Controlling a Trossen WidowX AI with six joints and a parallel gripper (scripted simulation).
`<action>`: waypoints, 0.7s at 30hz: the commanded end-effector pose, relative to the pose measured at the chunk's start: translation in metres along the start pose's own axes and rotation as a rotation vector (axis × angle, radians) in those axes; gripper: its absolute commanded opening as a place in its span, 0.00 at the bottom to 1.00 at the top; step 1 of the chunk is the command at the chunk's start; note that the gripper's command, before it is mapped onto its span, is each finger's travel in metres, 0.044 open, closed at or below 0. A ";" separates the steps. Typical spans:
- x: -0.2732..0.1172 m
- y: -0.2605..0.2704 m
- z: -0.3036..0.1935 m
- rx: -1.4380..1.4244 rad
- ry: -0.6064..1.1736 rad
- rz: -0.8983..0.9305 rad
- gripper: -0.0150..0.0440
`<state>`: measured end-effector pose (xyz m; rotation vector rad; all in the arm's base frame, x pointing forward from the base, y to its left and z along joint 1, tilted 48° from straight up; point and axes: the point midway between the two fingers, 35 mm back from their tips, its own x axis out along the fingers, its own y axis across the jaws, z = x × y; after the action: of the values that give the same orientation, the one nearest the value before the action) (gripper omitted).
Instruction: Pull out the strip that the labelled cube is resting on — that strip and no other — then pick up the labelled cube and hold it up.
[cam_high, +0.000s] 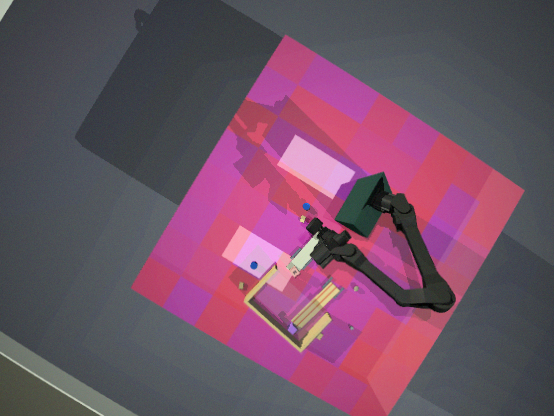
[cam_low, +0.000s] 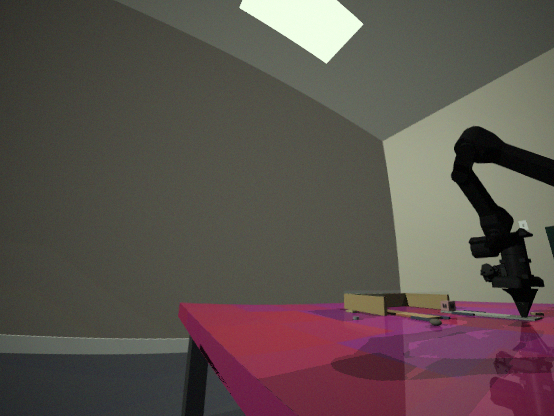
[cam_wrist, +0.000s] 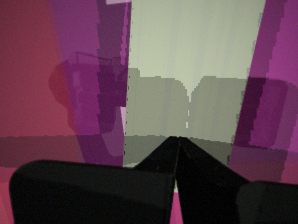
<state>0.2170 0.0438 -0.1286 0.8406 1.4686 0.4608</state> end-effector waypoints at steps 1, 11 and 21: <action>0.005 0.003 -0.009 0.000 0.032 -0.002 0.25; -0.035 -0.001 0.003 -0.001 0.024 -0.006 0.25; -0.042 0.001 0.010 0.094 0.030 -0.006 0.39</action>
<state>0.2147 0.0150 -0.1019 0.8636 1.5095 0.4524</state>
